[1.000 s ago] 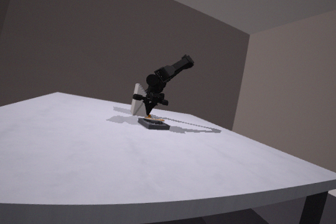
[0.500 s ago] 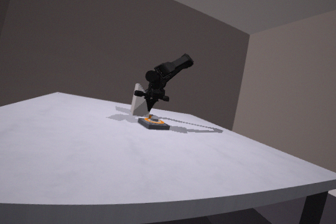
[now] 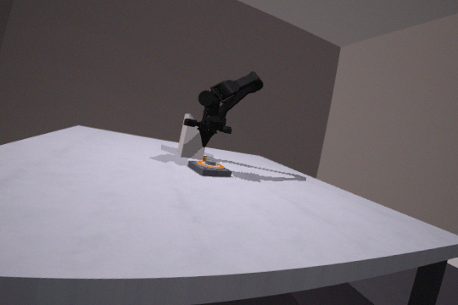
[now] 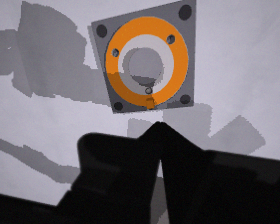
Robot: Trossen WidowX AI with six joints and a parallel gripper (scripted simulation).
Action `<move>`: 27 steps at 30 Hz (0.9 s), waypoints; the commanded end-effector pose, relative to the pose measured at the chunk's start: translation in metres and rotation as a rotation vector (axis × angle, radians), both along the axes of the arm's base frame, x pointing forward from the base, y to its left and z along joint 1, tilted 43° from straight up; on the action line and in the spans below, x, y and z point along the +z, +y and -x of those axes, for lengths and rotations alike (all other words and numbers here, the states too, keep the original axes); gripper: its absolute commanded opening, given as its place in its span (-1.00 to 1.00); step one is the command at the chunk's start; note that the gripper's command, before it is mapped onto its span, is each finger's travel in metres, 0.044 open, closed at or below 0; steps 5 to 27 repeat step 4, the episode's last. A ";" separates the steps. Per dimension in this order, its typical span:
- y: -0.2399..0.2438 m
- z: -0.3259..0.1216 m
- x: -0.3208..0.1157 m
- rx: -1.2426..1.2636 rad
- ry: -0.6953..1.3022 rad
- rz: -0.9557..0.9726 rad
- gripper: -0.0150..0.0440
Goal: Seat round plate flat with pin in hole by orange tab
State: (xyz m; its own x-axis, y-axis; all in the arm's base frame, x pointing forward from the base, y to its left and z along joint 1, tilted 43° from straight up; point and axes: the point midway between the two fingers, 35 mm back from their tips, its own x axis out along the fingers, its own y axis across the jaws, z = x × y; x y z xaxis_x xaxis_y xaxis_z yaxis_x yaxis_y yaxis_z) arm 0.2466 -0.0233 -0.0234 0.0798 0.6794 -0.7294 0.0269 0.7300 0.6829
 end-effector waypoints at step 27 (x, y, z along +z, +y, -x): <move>0.000 0.000 0.000 -0.005 0.002 -0.001 -0.49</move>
